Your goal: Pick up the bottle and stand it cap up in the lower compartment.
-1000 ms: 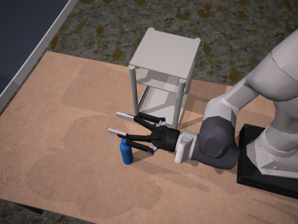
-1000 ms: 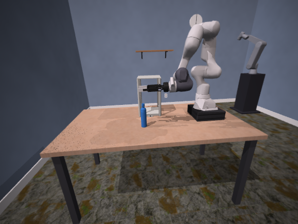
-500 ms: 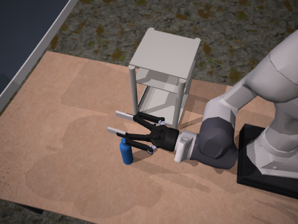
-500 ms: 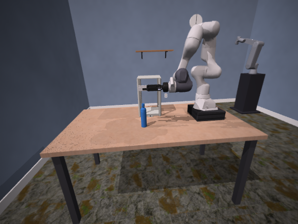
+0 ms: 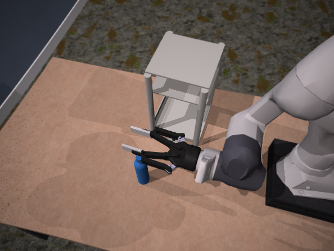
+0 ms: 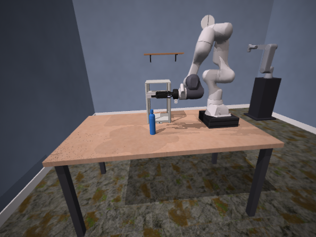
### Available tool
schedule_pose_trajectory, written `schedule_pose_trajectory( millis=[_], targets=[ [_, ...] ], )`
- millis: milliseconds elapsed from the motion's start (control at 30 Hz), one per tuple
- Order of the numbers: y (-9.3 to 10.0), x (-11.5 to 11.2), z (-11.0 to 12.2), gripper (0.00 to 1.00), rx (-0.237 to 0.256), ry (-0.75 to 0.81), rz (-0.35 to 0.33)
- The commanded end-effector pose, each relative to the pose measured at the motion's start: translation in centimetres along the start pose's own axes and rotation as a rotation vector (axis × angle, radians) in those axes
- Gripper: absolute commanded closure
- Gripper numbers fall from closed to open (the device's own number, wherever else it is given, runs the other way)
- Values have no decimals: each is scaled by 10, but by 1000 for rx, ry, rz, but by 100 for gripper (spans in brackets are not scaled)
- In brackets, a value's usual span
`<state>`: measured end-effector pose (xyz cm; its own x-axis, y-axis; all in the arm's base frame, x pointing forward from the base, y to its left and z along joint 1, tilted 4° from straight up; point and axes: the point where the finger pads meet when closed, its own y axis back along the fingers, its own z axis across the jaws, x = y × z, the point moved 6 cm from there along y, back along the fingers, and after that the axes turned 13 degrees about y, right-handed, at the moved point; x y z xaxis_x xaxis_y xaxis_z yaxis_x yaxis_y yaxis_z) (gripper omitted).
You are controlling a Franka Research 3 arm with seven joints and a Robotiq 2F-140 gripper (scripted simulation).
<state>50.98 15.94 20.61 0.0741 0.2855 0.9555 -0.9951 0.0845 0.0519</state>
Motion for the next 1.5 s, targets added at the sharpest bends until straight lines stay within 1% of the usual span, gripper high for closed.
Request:
schedule_pose_trajectory(
  millis=[0,500,567,1067,1133,1467],
  targets=[
    [-1,1,-2,60,1,-23,11],
    [-1,-27,-9,60,1,-23,11],
    [-1,-27,-9,60,1,-23,11],
    [-2,-66,-19,60,1,-23,11],
    [-2,-66,-19,60,1,-23,11],
    [-2,-96,-27,60,1,-23,11]
  ],
)
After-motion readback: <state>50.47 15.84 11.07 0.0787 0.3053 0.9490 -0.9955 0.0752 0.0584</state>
